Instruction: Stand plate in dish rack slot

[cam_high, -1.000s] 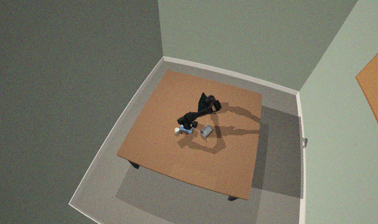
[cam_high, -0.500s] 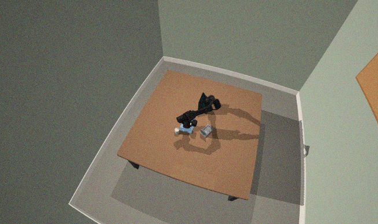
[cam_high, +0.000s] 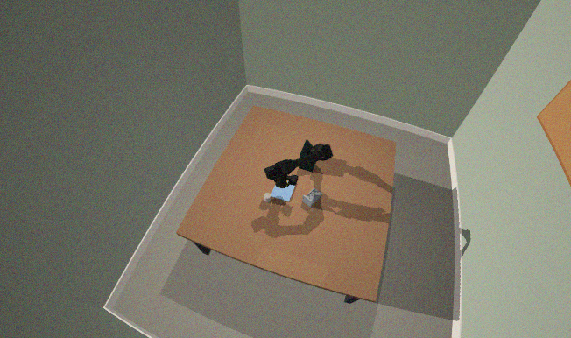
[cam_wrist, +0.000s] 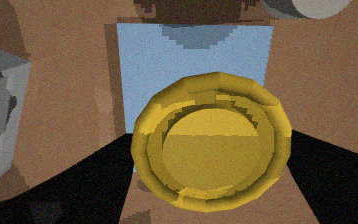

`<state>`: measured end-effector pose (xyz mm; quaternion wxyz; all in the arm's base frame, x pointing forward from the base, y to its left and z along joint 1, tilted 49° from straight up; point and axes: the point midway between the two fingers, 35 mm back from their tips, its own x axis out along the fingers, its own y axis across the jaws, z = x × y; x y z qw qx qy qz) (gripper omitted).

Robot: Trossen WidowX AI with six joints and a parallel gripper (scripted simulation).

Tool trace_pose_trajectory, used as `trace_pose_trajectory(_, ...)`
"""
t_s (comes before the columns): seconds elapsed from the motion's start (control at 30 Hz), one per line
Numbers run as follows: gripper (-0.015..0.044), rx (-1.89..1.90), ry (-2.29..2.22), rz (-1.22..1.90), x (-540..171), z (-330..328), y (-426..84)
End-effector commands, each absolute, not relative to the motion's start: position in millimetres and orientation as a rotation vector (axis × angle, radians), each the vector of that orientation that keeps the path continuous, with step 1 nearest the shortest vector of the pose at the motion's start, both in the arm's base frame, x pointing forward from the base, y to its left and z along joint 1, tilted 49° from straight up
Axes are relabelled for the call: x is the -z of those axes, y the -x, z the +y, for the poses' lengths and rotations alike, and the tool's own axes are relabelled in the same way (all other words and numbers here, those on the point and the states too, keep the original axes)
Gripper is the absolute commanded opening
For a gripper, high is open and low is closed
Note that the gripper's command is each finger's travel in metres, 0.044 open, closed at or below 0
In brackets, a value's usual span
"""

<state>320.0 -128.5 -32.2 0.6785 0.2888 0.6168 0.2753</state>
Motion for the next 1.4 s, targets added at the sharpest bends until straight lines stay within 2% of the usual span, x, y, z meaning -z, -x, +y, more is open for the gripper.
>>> trace_pose_trajectory(0.0, 0.0, -0.62, -0.646, 1.386, 21, -143, -319)
trace_pose_trajectory(0.4, 0.0, -0.593, -0.693, 1.409, -3, -156, -316)
trace_pose_trajectory(1.37, 0.0, 0.166, -1.478, 1.669, -109, -73, -278)
